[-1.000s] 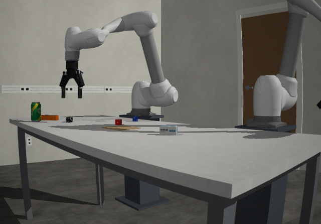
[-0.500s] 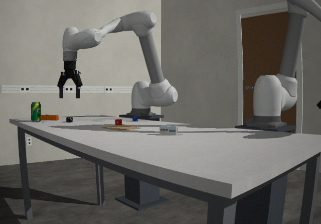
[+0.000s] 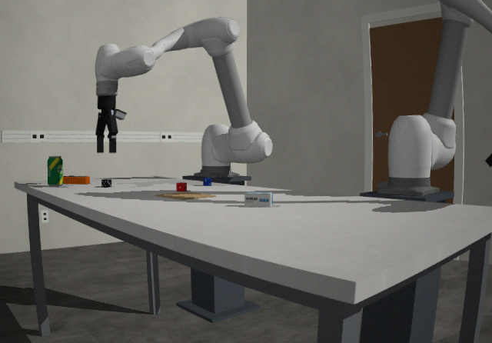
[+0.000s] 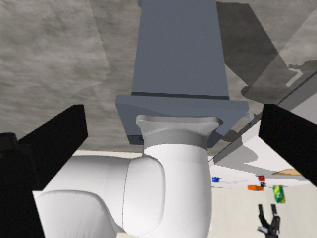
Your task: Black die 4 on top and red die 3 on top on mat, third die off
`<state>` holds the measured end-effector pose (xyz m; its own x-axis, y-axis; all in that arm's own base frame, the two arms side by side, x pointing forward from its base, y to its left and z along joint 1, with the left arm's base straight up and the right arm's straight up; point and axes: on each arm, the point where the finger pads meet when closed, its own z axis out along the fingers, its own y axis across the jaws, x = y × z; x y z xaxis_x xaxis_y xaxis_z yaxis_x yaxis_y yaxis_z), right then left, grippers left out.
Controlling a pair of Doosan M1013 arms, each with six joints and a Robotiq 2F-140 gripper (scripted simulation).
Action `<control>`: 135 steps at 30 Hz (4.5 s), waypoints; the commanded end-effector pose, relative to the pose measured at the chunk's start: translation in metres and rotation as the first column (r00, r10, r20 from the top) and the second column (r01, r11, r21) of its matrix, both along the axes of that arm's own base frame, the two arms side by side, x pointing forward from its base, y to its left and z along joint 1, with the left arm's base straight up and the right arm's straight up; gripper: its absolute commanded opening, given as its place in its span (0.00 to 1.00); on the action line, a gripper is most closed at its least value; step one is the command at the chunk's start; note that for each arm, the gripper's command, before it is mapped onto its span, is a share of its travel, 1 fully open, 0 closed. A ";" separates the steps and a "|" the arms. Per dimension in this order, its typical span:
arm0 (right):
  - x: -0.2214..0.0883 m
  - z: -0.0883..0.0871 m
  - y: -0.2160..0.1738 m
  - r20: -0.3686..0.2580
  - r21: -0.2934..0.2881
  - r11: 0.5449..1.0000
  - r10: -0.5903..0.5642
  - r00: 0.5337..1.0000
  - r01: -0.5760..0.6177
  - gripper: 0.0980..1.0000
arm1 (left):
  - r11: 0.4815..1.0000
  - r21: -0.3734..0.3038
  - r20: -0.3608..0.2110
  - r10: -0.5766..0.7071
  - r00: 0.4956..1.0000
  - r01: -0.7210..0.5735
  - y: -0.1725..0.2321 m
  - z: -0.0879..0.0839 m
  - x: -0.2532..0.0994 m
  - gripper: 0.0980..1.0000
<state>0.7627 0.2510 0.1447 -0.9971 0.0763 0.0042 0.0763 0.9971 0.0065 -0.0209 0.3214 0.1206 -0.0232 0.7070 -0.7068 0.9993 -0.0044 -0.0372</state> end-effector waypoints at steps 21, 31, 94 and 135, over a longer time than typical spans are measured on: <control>0.001 -0.017 0.000 0.004 -0.007 0.637 -0.771 0.637 0.771 1.00 | 1.000 0.001 0.000 0.000 1.000 0.000 0.000 0.000 0.000 1.00; 0.000 -0.022 0.000 0.003 -0.007 0.425 -0.905 0.425 0.905 0.28 | 1.000 0.001 0.000 0.000 1.000 0.000 0.000 0.000 0.000 1.00; 0.000 -0.063 0.000 0.004 -0.007 0.425 -0.905 0.425 0.905 0.28 | 1.000 0.001 0.000 0.000 1.000 0.000 0.000 0.000 0.000 1.00; 0.001 -0.074 0.001 0.004 -0.007 0.425 -0.905 0.425 0.905 0.28 | 1.000 0.001 0.000 0.000 1.000 0.000 0.000 0.000 0.000 1.00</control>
